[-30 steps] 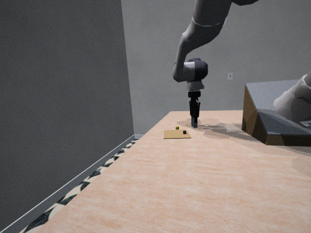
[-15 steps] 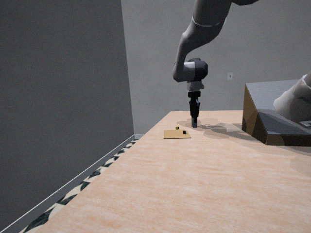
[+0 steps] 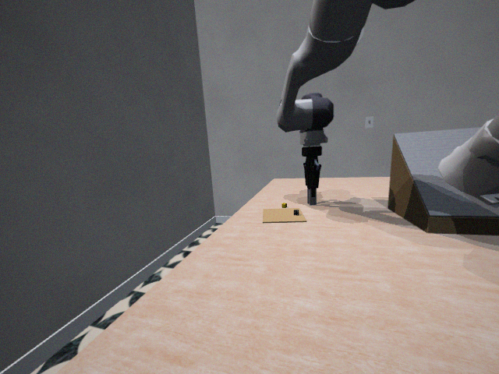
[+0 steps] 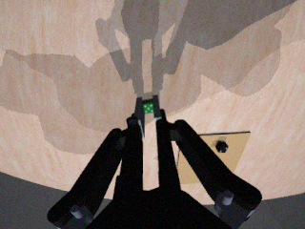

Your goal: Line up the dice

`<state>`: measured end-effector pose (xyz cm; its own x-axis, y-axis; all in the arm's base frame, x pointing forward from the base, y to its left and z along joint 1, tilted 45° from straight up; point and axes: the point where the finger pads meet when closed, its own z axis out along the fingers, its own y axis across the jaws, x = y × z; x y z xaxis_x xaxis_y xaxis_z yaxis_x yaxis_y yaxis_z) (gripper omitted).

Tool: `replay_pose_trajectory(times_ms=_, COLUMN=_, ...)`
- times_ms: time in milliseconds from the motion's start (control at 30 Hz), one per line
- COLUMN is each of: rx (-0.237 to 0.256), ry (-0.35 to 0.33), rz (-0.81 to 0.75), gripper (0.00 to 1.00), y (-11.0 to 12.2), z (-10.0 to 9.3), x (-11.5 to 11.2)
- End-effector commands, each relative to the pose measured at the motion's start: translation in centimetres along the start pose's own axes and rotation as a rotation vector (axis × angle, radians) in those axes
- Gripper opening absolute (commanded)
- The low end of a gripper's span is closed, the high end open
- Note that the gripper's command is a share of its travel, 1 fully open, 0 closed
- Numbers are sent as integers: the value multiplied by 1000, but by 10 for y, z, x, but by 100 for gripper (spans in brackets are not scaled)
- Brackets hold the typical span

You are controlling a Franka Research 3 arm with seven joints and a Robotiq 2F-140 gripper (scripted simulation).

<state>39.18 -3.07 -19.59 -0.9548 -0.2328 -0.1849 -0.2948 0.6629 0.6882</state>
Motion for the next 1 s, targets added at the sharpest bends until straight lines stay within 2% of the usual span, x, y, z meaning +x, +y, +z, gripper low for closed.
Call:
replay_pose_trajectory(times_ms=0, rx=1, ry=-1, rz=-6, gripper=7, y=-1, z=0, x=-1)
replay_pose_trajectory(times_ms=500, rx=1, ry=-1, rz=-6, gripper=7, y=-1, z=-5, x=-1)
replay_pose_trajectory(times_ms=633, rx=1, ry=-1, rz=-6, gripper=7, y=-1, z=-24, x=0)
replay_pose_trajectory(times_ms=900, rx=1, ry=-1, rz=-6, gripper=7, y=-1, z=-82, x=0)
replay_pose_trajectory(times_ms=967, rx=1, ry=-1, rz=-6, gripper=7, y=-1, z=-88, x=0)
